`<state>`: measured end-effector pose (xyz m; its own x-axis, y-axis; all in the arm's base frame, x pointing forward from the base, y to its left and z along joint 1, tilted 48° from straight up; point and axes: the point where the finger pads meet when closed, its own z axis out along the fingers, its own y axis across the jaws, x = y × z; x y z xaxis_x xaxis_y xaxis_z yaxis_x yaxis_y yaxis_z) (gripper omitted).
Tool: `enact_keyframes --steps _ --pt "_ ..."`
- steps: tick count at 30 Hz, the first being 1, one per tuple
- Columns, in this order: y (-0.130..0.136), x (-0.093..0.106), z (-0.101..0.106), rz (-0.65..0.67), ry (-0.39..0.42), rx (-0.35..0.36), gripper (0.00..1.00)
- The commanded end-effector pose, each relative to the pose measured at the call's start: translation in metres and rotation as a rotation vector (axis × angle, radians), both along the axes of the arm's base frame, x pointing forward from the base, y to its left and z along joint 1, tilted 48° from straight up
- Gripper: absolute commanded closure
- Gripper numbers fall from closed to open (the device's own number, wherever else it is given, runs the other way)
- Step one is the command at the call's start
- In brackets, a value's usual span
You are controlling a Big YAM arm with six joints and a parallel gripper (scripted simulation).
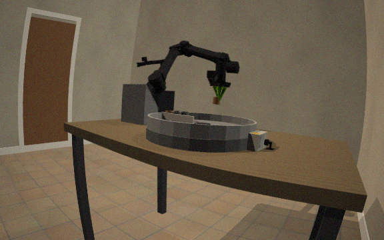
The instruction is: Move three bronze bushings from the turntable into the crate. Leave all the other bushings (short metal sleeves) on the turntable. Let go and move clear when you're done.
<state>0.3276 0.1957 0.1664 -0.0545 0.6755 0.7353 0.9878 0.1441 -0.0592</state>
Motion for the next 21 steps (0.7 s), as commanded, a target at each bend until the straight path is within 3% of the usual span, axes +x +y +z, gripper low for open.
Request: enact_keyframes --steps 1,21 --pt "0.0024 0.0023 0.0026 -0.001 0.004 -0.002 1.00" --pt "0.0060 -0.0018 -0.0047 0.006 0.008 -0.003 1.00"
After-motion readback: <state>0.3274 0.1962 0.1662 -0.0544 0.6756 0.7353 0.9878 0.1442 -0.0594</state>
